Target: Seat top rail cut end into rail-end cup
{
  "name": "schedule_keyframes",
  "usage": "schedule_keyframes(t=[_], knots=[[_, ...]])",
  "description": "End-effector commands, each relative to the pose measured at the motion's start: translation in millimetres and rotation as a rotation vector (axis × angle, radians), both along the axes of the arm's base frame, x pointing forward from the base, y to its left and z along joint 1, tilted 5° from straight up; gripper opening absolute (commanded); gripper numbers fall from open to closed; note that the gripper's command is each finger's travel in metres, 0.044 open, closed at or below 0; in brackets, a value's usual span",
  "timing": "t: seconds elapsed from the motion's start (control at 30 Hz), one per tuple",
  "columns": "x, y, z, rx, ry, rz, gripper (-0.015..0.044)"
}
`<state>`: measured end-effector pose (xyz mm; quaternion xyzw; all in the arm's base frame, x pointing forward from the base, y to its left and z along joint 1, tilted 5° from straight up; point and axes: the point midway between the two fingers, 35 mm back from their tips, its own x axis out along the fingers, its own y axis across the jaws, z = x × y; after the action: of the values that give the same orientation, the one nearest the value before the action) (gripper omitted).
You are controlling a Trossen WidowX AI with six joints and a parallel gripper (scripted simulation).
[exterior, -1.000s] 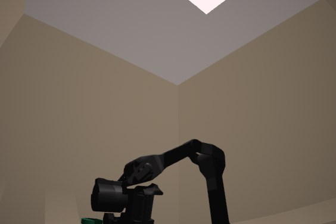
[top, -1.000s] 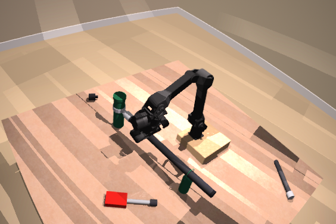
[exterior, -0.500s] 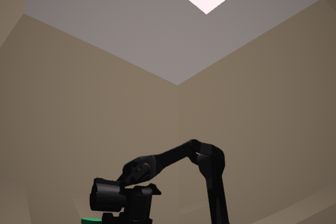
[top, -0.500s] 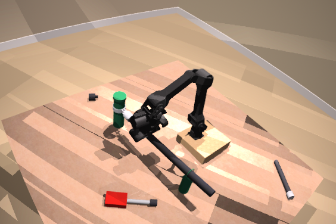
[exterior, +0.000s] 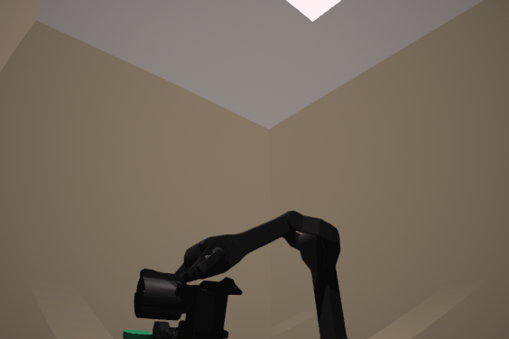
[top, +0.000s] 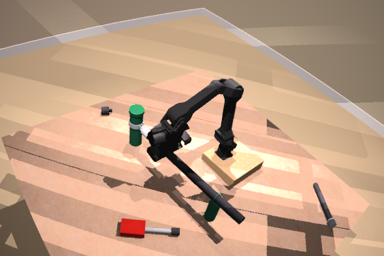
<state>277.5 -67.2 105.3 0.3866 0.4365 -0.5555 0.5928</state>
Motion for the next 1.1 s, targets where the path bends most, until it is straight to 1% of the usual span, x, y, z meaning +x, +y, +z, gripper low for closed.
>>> schedule_keyframes(t=[0.0,1.07], knots=[[4,-5,5,-0.015,-0.014,0.001,0.0],[6,-16,8,-0.016,-0.014,0.001,0.0]])
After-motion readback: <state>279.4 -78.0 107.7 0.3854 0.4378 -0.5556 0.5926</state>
